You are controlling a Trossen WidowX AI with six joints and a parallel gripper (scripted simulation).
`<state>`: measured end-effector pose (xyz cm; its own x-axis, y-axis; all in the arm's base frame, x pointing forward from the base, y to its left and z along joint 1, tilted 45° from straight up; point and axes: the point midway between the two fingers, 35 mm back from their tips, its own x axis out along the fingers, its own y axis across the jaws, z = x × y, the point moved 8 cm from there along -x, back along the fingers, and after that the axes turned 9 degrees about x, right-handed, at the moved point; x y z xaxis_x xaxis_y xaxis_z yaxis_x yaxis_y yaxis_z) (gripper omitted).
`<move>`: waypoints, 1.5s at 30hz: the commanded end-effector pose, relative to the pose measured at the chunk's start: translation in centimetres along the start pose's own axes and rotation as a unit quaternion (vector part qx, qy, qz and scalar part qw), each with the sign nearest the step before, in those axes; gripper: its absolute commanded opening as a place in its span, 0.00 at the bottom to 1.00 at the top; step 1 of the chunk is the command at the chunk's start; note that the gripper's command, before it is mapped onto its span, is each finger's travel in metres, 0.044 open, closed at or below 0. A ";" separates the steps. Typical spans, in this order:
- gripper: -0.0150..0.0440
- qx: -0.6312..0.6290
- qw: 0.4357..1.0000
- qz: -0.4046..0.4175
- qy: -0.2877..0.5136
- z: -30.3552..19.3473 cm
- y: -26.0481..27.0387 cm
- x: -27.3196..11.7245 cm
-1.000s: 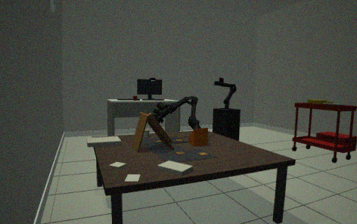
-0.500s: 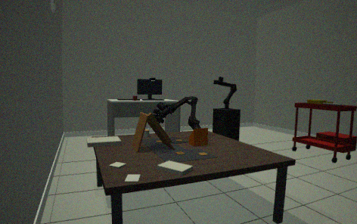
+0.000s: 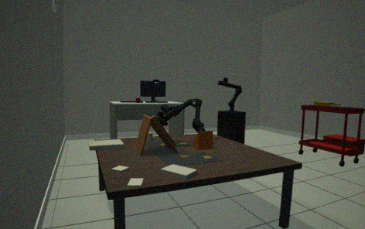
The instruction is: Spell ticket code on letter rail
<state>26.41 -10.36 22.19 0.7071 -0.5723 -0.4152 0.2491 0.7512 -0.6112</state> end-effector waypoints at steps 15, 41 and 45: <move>0.25 0.002 1.000 -0.001 0.002 -0.2 0.9 0.1; 0.25 0.002 1.000 0.000 0.002 -0.4 2.2 0.1; 0.25 0.002 1.000 0.000 0.002 -0.5 2.4 0.1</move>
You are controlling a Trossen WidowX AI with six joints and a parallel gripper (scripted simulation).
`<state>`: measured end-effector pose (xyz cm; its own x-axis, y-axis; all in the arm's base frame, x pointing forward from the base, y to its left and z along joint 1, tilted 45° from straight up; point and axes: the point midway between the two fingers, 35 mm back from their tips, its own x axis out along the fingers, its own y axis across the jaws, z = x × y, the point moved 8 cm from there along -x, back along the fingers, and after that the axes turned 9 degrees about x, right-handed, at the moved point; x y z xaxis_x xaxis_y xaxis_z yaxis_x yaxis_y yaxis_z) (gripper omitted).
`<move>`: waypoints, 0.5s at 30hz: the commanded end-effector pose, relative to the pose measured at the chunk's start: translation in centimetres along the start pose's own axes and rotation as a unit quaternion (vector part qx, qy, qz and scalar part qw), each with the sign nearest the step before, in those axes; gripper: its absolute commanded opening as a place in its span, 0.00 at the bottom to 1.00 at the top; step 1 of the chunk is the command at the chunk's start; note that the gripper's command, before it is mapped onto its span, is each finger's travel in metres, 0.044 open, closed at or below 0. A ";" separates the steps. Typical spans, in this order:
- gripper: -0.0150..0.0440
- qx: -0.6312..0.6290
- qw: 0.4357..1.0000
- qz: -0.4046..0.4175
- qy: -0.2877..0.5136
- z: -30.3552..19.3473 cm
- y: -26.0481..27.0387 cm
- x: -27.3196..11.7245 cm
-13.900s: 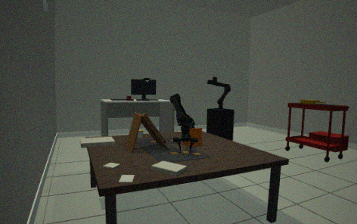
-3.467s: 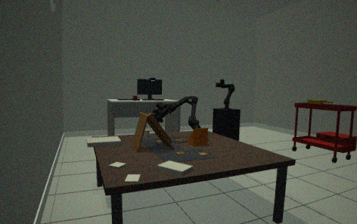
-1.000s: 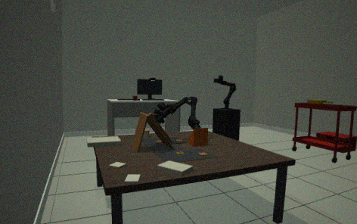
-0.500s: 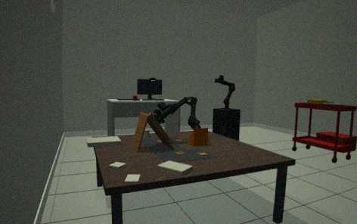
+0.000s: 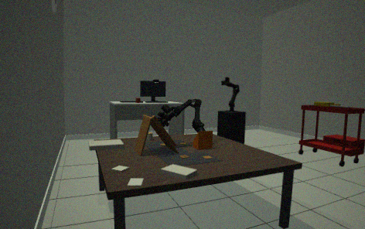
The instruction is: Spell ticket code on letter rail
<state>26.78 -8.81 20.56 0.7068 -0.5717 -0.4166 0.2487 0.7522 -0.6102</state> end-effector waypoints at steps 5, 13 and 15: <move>0.25 0.002 1.000 -0.001 0.001 -0.2 0.4 0.0; 0.25 0.002 1.000 -0.001 0.002 -0.2 0.8 0.1; 0.25 0.002 1.000 -0.001 0.002 -0.2 0.9 0.1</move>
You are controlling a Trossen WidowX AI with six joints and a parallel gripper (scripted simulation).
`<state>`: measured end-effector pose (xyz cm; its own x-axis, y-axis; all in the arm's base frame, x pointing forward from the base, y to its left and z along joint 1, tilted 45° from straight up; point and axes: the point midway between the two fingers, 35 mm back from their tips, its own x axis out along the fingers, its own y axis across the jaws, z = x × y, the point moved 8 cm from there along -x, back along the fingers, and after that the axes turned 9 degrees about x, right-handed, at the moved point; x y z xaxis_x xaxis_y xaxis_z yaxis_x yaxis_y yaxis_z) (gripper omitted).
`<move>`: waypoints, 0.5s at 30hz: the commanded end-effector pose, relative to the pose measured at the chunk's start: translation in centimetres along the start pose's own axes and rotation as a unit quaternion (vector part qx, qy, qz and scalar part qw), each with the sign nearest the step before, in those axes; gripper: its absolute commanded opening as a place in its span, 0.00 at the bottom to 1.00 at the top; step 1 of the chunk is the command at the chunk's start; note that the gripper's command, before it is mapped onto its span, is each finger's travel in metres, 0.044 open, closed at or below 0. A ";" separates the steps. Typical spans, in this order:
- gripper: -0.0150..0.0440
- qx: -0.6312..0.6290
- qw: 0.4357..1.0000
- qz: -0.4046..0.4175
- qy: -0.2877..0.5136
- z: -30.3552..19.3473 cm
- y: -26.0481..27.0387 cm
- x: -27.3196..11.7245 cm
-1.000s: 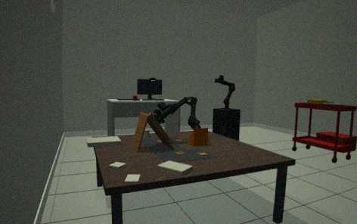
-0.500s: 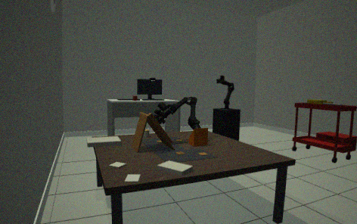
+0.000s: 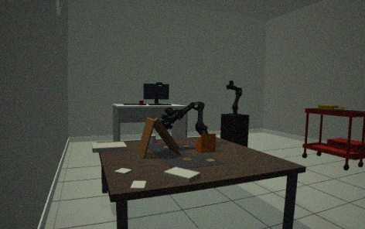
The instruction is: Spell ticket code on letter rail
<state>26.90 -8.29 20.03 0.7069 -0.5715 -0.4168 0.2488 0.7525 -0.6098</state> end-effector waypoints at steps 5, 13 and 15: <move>0.25 0.002 1.000 -0.001 0.002 -0.2 0.4 0.1; 0.25 0.002 1.000 -0.001 0.002 -0.2 0.8 0.1; 0.25 0.002 1.000 -0.001 0.002 -0.2 0.9 0.1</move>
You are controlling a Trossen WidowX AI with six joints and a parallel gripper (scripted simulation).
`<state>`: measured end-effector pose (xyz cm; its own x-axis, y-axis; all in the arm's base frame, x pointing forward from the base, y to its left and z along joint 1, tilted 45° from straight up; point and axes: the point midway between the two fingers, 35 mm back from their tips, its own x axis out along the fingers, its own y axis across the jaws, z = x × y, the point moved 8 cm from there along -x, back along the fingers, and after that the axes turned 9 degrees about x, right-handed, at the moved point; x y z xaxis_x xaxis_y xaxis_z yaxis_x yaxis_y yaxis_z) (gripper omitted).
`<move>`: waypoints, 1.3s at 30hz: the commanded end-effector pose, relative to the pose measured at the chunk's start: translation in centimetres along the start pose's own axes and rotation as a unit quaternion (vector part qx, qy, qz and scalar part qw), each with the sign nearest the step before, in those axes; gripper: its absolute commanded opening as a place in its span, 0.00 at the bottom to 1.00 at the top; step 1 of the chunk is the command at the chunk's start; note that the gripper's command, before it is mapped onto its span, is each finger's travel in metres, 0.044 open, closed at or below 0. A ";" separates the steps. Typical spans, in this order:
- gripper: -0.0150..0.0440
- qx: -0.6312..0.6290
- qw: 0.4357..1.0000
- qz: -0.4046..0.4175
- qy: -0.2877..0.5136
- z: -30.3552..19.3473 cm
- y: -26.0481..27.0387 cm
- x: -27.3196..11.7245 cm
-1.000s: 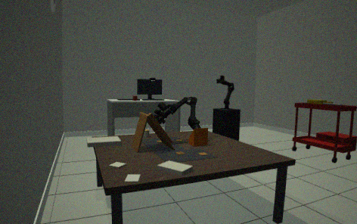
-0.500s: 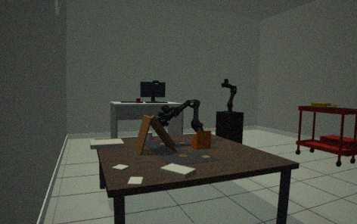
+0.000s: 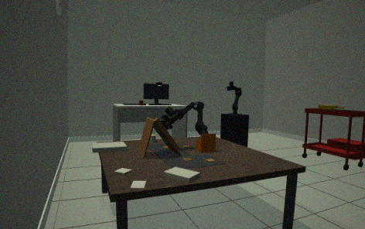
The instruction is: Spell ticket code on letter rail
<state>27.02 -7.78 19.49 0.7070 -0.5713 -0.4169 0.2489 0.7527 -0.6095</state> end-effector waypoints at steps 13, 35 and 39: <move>0.25 0.002 1.000 -0.001 0.002 -0.2 0.8 0.1; 0.25 0.002 1.000 0.000 0.002 -0.3 1.7 0.0; 0.25 0.002 1.000 0.000 0.002 -0.3 2.0 0.0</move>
<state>27.33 -6.48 18.26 0.7066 -0.5710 -0.4179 0.2489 0.7534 -0.6087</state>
